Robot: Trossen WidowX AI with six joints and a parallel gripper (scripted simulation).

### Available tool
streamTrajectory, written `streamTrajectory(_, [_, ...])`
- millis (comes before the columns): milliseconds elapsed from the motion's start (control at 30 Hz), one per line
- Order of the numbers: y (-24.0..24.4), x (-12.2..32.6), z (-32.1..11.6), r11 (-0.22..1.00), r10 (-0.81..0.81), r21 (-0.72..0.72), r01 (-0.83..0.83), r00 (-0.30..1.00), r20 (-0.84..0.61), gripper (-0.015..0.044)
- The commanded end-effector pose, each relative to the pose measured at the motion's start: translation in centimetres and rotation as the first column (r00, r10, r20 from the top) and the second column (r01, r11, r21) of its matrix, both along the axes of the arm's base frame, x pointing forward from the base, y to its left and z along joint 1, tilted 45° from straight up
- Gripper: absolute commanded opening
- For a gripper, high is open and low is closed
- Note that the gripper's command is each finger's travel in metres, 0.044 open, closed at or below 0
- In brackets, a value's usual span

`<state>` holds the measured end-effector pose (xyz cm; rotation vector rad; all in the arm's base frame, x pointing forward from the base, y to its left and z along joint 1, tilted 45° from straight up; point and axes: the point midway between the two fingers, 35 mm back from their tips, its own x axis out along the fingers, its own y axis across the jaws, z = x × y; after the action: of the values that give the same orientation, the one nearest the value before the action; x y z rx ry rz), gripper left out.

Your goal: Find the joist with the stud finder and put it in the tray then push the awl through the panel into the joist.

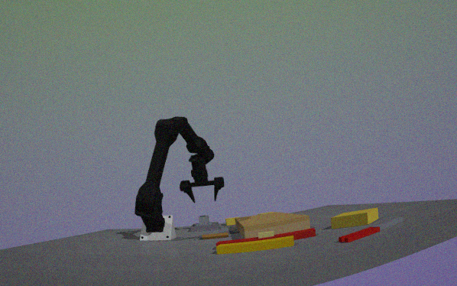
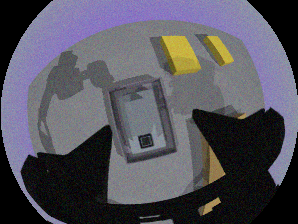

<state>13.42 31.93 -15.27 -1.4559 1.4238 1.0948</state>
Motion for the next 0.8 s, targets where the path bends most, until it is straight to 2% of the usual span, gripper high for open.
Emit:
streamTrajectory(0, [-3.0,3.8,2.6,0.987,-0.155,-0.028,0.157,0.985,0.078,0.0440])
streamTrajectory(200, [-10.1,9.9,8.6,0.876,-0.453,-0.040,0.480,0.850,0.267,0.0440])
streamTrajectory(400, [-18.9,13.1,14.4,0.660,-0.665,-0.007,0.751,0.588,0.460,0.0440])
streamTrajectory(567, [-26.6,13.3,19.0,0.435,-0.735,0.062,0.899,0.314,0.601,0.0440])
streamTrajectory(700, [-32.4,12.0,22.4,0.249,-0.717,0.140,0.958,0.085,0.692,0.0440])
streamTrajectory(767, [-34.1,11.3,23.4,0.192,-0.698,0.168,0.967,0.014,0.716,0.0440])
